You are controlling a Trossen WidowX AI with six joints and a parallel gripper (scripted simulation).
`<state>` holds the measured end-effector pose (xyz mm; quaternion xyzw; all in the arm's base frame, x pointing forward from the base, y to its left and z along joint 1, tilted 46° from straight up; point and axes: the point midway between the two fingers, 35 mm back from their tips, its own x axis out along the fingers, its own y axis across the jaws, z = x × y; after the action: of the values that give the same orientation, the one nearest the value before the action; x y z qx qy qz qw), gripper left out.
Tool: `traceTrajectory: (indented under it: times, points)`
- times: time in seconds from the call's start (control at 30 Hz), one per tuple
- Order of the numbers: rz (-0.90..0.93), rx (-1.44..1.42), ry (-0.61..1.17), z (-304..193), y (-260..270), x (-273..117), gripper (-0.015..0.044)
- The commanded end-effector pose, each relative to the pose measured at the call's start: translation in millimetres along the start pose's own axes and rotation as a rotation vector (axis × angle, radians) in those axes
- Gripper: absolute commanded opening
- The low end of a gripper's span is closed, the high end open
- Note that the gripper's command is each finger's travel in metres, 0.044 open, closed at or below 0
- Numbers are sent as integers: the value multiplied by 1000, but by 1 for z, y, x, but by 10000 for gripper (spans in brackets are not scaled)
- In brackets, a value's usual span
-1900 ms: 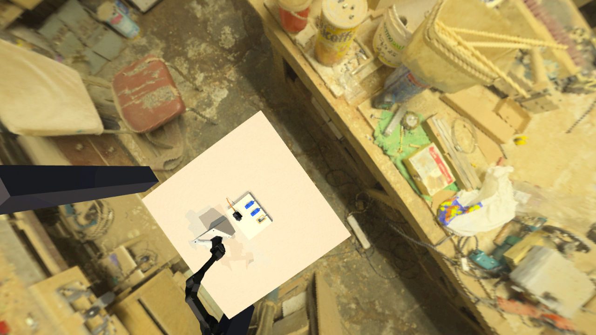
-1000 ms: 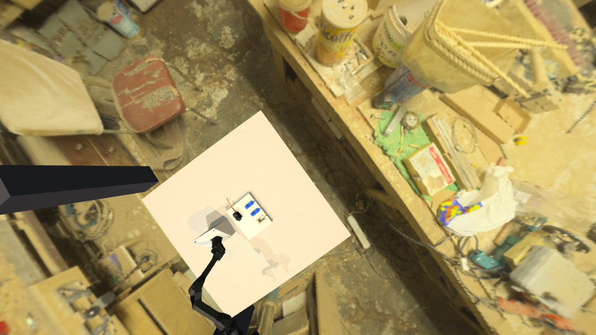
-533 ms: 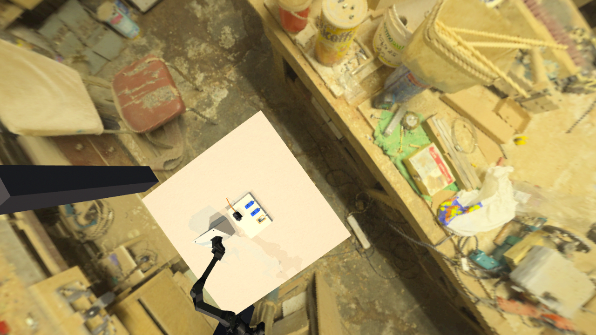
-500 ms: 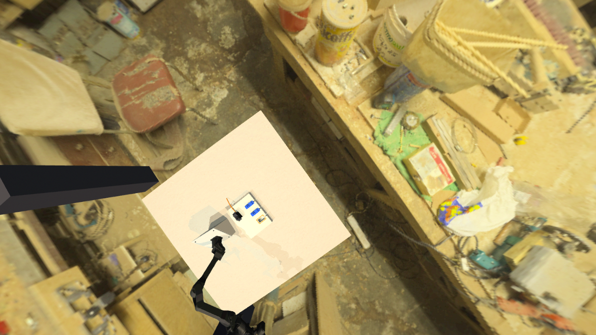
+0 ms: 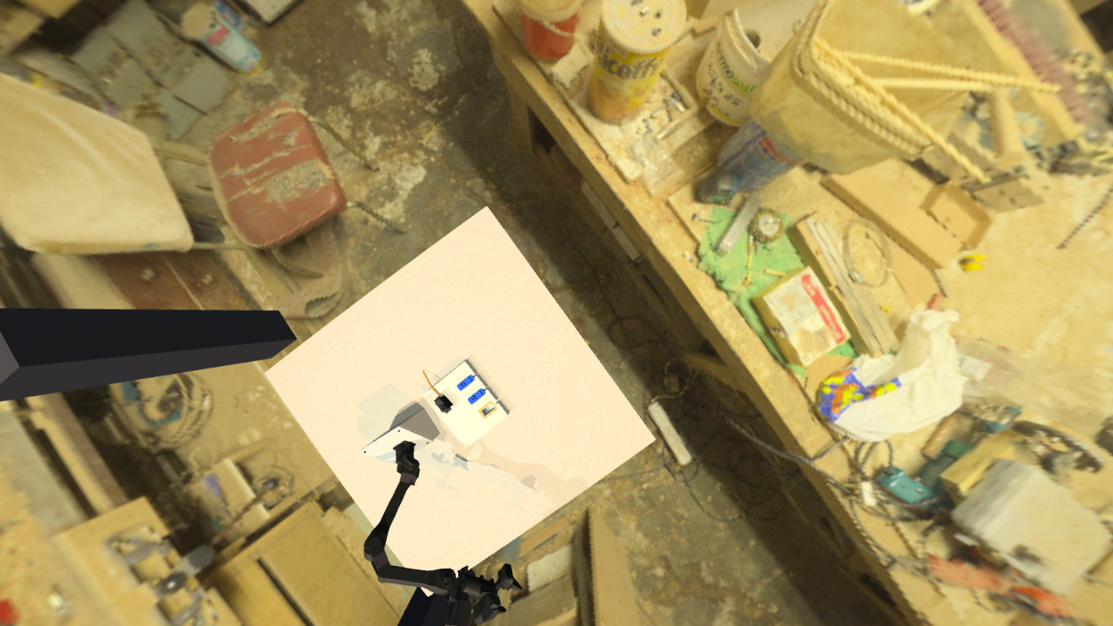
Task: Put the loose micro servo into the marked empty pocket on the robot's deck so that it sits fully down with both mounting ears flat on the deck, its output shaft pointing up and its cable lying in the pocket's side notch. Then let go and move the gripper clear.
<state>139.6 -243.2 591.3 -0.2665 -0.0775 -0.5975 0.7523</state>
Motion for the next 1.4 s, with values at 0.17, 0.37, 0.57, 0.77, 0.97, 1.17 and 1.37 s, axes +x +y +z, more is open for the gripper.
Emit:
traceTrajectory:
  times: [0.17, 0.37, 0.57, 0.77, 0.97, 1.17, 1.37]
  points:
    - [218, -42, 128, -43, 84, 5, 440]
    - [318, -74, 157, -56, 122, -2, 440]
    - [462, -142, 225, -82, 176, -16, 440]
    - [601, -210, 293, -107, 228, -39, 440]
    - [726, -298, 326, -125, 270, -66, 440]
    - [858, -383, 365, -144, 311, -102, 440]
    - [1003, -499, 398, -167, 348, -146, 440]
